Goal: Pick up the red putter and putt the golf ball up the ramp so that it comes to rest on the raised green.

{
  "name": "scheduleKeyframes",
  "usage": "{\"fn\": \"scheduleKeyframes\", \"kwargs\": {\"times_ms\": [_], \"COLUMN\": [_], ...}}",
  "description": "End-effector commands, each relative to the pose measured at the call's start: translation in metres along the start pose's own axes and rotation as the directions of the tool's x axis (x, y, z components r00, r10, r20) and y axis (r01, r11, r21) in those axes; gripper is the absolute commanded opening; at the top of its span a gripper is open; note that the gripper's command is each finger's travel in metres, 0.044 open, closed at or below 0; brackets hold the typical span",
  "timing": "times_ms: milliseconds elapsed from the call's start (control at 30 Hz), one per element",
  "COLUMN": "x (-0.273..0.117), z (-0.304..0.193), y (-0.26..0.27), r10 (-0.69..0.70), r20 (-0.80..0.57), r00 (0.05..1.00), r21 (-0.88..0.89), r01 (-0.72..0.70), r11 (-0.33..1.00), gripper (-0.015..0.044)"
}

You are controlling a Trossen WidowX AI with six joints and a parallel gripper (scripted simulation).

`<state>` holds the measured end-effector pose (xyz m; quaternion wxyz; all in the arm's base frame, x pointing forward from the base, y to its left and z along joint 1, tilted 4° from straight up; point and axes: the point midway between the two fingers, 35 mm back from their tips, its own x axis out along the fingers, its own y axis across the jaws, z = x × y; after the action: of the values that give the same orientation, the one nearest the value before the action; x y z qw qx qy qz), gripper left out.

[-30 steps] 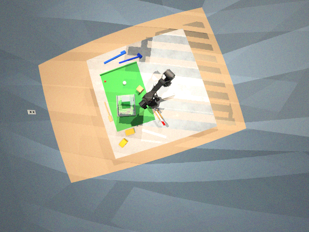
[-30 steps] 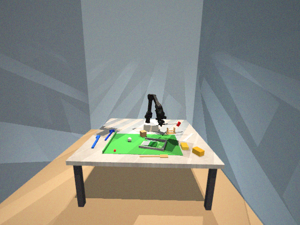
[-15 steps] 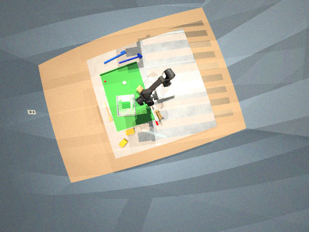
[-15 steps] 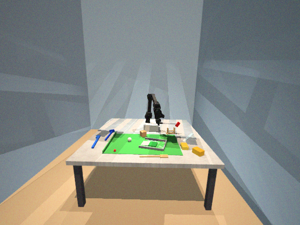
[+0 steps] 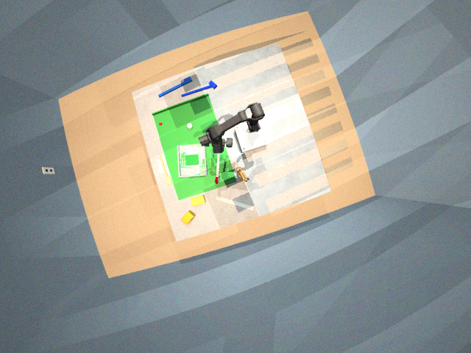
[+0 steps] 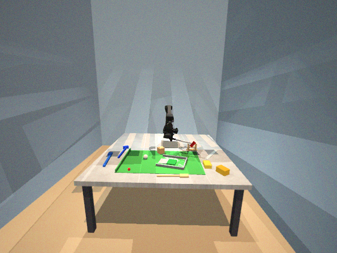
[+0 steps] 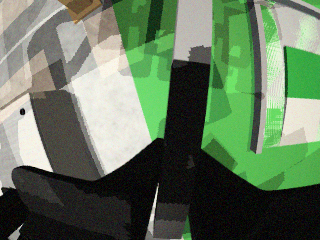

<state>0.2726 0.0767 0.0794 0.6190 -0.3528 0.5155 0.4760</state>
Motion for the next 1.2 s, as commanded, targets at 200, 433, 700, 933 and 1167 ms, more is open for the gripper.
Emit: {"fn": "scheduleKeyframes", "kwargs": {"times_ms": [200,433,700,933,1167], "x": [-0.015,-0.025,-0.036,-0.045,-0.054], "z": [-0.048,-0.084,-0.126,-0.165,-0.204], "y": [-0.030,-0.043,-0.053,-0.056,-0.053], "r10": [-0.047,-0.063,-0.066,-0.060,-0.048], "r20": [-0.041,-0.071,-0.109,-0.139,-0.167], "r00": [0.998,0.995,0.992,0.988,0.985], "r21": [0.308,0.492,0.687,0.823,0.919], "r01": [0.057,0.090,0.123,0.150,0.173], "r11": [0.950,0.866,0.716,0.548,0.355], "gripper": [0.0000,0.0000,0.0000,0.0000,0.0000]}}
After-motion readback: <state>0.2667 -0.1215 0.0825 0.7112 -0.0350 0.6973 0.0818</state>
